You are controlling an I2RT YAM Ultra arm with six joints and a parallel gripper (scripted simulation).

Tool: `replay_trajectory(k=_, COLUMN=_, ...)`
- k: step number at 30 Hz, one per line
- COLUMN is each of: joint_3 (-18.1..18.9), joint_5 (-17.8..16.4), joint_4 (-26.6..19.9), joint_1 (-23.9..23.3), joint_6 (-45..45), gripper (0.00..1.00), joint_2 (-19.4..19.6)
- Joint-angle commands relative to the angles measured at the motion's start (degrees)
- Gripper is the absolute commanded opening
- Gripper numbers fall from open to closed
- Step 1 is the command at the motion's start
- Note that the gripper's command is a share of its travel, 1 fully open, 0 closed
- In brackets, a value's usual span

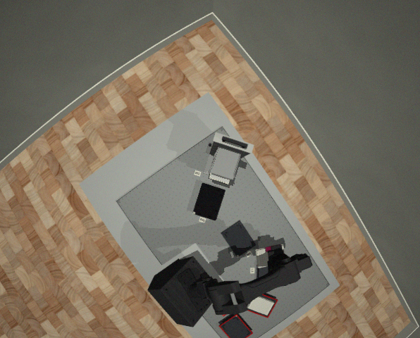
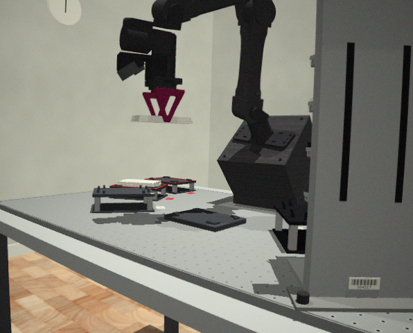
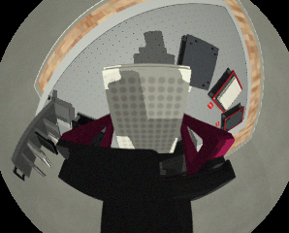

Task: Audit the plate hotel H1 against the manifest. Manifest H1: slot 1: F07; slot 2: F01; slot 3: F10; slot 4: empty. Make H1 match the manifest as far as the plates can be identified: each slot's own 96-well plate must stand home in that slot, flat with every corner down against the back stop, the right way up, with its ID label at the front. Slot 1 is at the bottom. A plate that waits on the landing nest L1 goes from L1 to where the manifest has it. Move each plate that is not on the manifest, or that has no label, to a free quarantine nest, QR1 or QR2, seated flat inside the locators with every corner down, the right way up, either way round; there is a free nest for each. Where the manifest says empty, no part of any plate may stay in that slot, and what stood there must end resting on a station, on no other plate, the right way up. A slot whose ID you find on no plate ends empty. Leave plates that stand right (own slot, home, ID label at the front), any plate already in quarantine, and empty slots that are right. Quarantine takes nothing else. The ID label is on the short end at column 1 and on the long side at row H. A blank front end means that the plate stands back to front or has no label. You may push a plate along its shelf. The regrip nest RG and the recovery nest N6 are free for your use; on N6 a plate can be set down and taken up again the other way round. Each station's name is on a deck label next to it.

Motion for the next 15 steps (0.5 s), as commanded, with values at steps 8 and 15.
replay_trajectory(k=8, joint_3=1.8, joint_5=-6.9, joint_4=-0.9, joint_1=-8.9, joint_6=-9.4, gripper=0.86, joint_2=2.3)
replay_trajectory(k=15, joint_3=3.3, joint_5=-10.4, joint_4=-1.8, joint_1=-15.1, joint_6=-15.0, gripper=0.86, joint_2=5.3)
